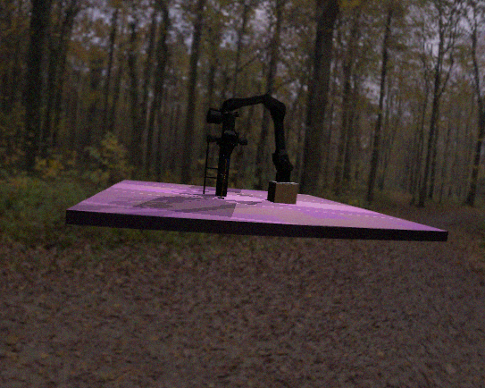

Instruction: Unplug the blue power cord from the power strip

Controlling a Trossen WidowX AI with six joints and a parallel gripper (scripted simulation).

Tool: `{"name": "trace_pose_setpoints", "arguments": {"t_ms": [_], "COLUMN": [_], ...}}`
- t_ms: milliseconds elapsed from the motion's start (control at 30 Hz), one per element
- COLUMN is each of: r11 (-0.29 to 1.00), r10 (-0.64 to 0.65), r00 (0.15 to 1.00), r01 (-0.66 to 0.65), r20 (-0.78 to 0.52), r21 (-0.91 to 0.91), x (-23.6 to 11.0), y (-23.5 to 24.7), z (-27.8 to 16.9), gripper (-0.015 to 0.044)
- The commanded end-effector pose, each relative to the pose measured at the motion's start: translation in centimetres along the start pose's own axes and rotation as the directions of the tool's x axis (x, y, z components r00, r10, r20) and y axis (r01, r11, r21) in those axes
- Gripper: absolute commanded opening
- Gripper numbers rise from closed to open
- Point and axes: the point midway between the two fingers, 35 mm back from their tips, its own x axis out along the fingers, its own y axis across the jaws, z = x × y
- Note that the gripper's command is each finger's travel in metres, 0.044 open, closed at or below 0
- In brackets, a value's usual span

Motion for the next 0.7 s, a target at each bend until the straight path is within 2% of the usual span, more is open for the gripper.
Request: {"name": "trace_pose_setpoints", "arguments": {"t_ms": [0,200,333,467,667], "r11": [1.0,1.0,1.0,1.0,1.0], "r10": [-0.008,-0.008,-0.008,-0.008,-0.008], "r00": [1.0,1.0,1.0,1.0,1.0], "r01": [0.008,0.008,0.008,0.008,0.008], "r20": [0.004,0.004,0.006,0.009,0.01], "r21": [0.004,0.004,0.004,0.004,0.004], "x": [-0.1,-0.1,-0.6,-1.3,-1.4], "y": [-0.1,-0.1,-0.2,-0.1,-0.1], "z": [-0.6,-0.6,1.7,5.3,5.4], "gripper": [0.0184,0.0341,0.044,0.044,0.044]}}
